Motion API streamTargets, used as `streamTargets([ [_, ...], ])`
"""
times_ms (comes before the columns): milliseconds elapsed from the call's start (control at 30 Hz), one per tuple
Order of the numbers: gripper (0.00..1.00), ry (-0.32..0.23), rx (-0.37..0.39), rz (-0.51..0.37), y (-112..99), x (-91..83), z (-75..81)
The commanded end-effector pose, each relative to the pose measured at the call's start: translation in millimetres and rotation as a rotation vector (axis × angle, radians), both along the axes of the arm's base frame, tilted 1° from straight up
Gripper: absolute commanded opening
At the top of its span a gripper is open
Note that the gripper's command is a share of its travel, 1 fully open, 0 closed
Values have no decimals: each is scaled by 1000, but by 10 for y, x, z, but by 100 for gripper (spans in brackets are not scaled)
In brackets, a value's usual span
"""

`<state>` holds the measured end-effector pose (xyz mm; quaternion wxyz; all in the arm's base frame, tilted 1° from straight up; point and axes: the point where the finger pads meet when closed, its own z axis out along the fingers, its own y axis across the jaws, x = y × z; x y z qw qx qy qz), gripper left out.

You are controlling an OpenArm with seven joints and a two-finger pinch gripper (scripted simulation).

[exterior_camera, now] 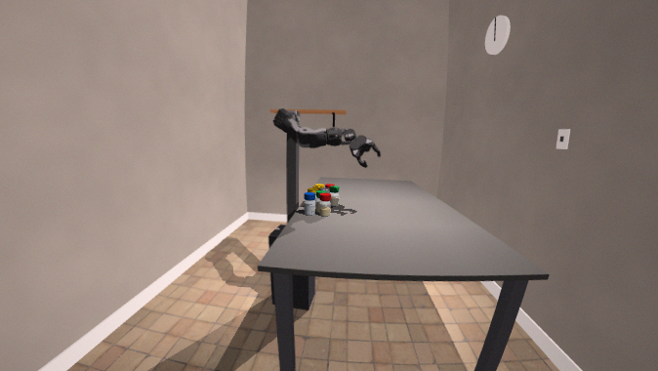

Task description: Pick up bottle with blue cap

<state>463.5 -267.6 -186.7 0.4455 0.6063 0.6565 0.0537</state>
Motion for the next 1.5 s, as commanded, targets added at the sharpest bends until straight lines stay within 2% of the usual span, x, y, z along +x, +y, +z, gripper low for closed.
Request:
streamTargets([
  [0, 45, 6, 7, 2, 9, -3, -1],
  [133, 45, 19, 24, 23, 44, -36, -14],
  [433, 45, 210, 209, 214, 392, -401, -245],
  [667, 45, 210, 209, 214, 392, -401, -245],
  [1000, 45, 407, 365, 472, 817, -954, -326],
  [1233, 45, 407, 365, 472, 817, -954, -326],
  [1467, 45, 542, 445, 676, 1088, -1439, -291],
])
